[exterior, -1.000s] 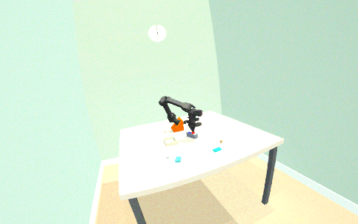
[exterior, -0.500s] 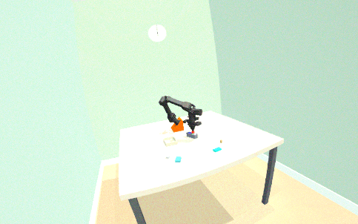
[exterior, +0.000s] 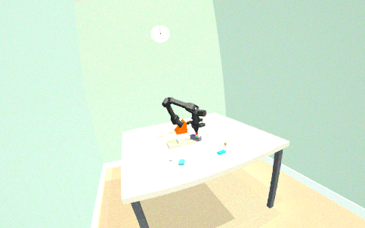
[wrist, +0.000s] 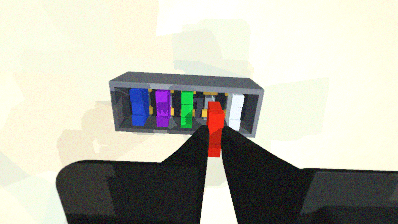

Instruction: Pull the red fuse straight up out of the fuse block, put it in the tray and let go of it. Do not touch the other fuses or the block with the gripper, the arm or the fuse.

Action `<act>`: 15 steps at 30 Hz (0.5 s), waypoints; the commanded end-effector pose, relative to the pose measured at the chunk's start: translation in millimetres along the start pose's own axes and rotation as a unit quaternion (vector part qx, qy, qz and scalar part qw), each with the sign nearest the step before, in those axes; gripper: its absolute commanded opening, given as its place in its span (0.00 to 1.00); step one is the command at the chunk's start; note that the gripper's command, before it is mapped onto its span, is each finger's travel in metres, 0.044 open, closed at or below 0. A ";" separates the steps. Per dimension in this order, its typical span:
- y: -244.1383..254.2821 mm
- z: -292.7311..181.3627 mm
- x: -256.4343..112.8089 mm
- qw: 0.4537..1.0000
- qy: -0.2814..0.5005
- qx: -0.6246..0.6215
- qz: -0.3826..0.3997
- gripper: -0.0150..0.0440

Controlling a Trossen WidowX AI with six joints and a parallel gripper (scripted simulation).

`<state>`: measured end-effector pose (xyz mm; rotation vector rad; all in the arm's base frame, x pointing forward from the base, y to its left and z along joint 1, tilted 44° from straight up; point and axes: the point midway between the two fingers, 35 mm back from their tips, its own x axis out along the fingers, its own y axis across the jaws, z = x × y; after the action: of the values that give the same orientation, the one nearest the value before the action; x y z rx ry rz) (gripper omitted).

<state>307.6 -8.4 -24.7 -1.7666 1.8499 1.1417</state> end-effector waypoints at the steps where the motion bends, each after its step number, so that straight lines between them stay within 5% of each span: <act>1: -0.9 -0.1 -4.3 1.000 -0.002 0.003 -0.001 0.25; 15: -0.8 0.0 -24.1 1.000 -0.002 0.002 -0.001 0.25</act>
<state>310.6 4.5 -11.2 -1.7667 1.8501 1.1434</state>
